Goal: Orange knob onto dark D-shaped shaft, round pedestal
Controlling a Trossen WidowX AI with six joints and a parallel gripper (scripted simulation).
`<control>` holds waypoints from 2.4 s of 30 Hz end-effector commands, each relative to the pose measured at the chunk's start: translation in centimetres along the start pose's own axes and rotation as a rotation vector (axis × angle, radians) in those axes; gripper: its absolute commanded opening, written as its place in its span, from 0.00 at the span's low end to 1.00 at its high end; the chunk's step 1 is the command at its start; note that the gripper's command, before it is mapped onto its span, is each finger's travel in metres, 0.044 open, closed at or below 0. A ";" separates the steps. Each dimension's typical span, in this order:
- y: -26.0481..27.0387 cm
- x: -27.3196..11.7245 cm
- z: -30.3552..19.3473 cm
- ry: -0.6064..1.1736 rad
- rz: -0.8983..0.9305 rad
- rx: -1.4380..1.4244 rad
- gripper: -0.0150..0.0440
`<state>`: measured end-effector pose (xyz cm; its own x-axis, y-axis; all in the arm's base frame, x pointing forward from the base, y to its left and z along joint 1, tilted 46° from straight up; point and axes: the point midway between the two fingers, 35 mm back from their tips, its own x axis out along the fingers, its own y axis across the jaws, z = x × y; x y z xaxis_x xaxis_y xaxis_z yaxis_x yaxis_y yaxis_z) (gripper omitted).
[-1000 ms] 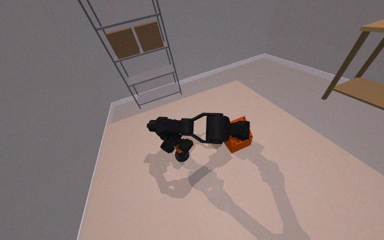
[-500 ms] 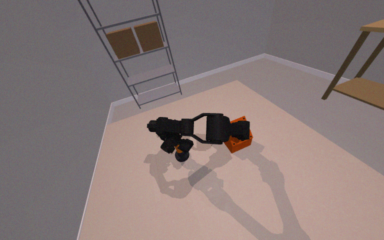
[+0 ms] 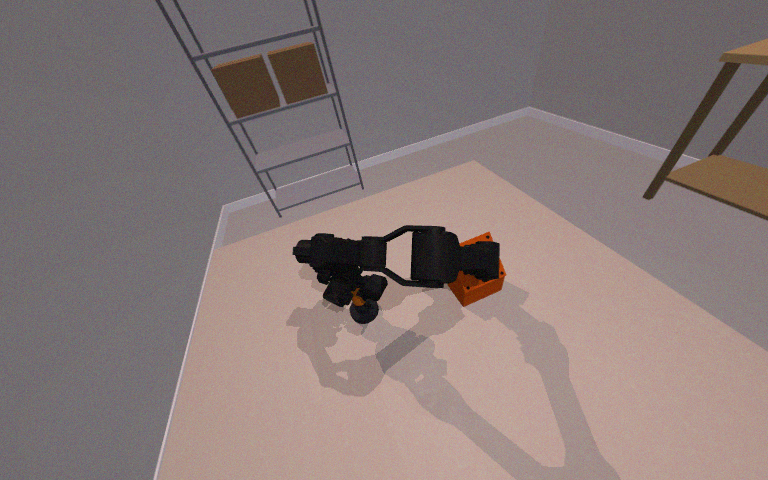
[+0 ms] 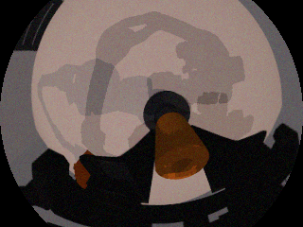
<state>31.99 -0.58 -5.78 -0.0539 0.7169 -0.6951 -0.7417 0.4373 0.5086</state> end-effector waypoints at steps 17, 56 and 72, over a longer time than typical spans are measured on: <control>-0.2 0.1 0.1 -0.003 -0.008 -0.060 0.25; -0.4 -0.3 0.1 -0.002 -0.008 -0.269 0.25; -0.3 0.3 0.2 -0.002 -0.008 -0.269 0.25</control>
<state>32.26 -0.46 -6.04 -0.0496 0.7138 -0.6986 -0.8894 0.2867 0.3561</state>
